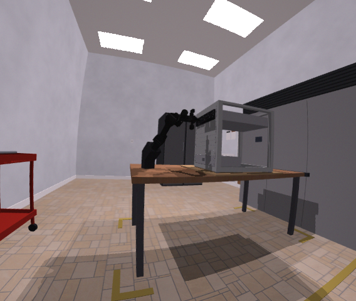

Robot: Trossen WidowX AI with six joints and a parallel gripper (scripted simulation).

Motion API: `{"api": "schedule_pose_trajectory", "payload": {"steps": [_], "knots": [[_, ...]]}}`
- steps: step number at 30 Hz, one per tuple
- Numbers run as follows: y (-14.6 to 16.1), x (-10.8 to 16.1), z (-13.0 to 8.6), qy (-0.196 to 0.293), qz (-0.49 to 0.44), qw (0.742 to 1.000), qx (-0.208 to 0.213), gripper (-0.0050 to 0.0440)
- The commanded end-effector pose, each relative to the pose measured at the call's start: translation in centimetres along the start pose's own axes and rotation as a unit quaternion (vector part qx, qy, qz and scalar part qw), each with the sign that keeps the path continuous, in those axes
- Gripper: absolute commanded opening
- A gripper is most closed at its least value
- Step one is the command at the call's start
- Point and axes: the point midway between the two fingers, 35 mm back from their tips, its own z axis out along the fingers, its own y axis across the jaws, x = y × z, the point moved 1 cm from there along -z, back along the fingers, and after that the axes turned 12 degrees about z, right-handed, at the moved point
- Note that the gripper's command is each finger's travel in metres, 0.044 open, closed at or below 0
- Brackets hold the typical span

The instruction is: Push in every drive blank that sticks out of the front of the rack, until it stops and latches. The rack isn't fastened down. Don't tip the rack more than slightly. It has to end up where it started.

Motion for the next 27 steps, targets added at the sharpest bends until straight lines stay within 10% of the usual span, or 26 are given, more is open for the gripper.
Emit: {"api": "schedule_pose_trajectory", "payload": {"steps": [1,27], "knots": [[0.4,-0.06,0.38,-0.001,0.004,1.0,-0.003,-0.005],[0.7,-0.01,1.25,-0.001,0.004,1.0,-0.003,-0.005]]}}
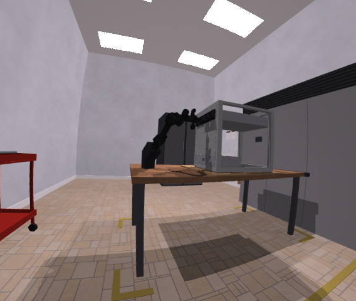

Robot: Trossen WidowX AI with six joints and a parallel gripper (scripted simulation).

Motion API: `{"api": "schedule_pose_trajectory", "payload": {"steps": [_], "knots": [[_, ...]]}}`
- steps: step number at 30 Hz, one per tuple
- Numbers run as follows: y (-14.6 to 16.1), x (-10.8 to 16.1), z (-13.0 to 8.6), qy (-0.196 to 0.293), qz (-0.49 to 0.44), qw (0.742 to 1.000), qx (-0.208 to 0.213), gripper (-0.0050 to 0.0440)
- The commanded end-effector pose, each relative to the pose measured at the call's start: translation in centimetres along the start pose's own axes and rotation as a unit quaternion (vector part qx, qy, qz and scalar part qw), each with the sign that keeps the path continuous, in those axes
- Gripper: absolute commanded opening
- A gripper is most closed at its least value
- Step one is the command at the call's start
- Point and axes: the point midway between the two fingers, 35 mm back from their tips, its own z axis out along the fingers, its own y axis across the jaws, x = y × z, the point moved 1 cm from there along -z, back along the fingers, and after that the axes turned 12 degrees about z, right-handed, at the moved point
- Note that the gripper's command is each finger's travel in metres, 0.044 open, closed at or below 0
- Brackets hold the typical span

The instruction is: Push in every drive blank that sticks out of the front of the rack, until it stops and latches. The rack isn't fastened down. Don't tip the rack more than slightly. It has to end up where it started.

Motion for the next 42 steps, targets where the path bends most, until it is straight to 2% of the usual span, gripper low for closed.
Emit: {"api": "schedule_pose_trajectory", "payload": {"steps": [1,42], "knots": [[0.4,-0.1,0.3,-0.002,0.004,1.0,-0.003,-0.005],[0.4,-0.1,2.3,-0.002,0.004,1.0,-0.003,-0.005]]}}
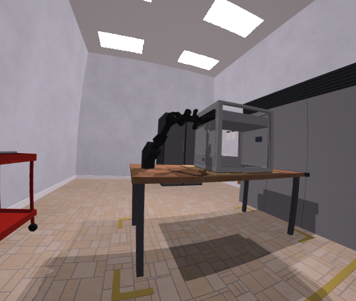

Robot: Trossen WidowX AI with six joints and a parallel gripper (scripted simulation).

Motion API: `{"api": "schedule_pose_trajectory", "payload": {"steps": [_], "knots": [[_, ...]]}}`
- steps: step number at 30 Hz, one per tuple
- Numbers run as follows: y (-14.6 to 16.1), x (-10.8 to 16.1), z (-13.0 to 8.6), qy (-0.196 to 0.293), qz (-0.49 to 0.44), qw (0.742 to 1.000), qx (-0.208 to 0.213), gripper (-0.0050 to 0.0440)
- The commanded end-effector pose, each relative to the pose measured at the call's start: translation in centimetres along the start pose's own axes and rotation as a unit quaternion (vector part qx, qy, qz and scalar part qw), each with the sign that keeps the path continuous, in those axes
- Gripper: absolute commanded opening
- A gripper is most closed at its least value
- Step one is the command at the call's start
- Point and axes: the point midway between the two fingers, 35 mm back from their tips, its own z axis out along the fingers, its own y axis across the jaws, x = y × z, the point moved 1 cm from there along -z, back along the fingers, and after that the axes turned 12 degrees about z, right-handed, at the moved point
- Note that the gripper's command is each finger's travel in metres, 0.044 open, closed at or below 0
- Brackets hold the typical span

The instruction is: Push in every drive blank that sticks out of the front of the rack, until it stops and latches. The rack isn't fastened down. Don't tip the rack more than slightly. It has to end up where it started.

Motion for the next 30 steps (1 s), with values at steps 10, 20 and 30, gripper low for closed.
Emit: {"api": "schedule_pose_trajectory", "payload": {"steps": [10,20,30], "knots": [[0.5,-0.1,1.3,-0.002,0.004,1.0,-0.004,-0.005],[0.5,-0.1,1.3,-0.002,0.004,1.0,-0.004,-0.005],[0.5,-0.2,1.6,-0.002,0.004,1.0,-0.004,-0.005]]}}
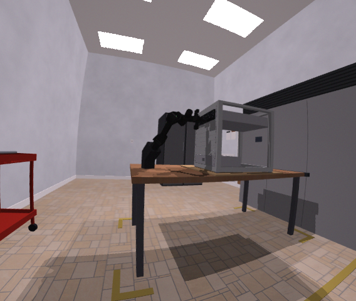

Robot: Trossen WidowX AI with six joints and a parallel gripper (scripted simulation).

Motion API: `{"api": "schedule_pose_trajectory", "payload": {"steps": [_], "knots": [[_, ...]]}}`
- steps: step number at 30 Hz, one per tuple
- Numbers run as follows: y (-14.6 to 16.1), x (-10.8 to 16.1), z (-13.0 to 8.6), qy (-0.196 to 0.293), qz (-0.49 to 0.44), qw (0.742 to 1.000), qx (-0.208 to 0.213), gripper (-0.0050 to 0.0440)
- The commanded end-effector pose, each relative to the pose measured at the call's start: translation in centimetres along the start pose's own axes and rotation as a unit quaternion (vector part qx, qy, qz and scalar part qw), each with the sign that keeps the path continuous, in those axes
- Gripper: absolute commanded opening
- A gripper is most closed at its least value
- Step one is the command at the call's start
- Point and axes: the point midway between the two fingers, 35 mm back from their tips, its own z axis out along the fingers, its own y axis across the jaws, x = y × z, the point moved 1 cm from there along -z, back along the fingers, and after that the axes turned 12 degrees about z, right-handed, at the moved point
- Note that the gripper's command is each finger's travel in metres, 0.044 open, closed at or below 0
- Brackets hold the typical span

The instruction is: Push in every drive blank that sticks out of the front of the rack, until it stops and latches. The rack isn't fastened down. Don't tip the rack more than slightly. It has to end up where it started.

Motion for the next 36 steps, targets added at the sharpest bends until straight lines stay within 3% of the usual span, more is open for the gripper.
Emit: {"api": "schedule_pose_trajectory", "payload": {"steps": [1,36], "knots": [[0.44,-0.16,0.27,-0.002,0.004,1.0,-0.004,-0.005],[0.46,-0.27,0.87,-0.002,0.004,1.0,-0.004,-0.005]]}}
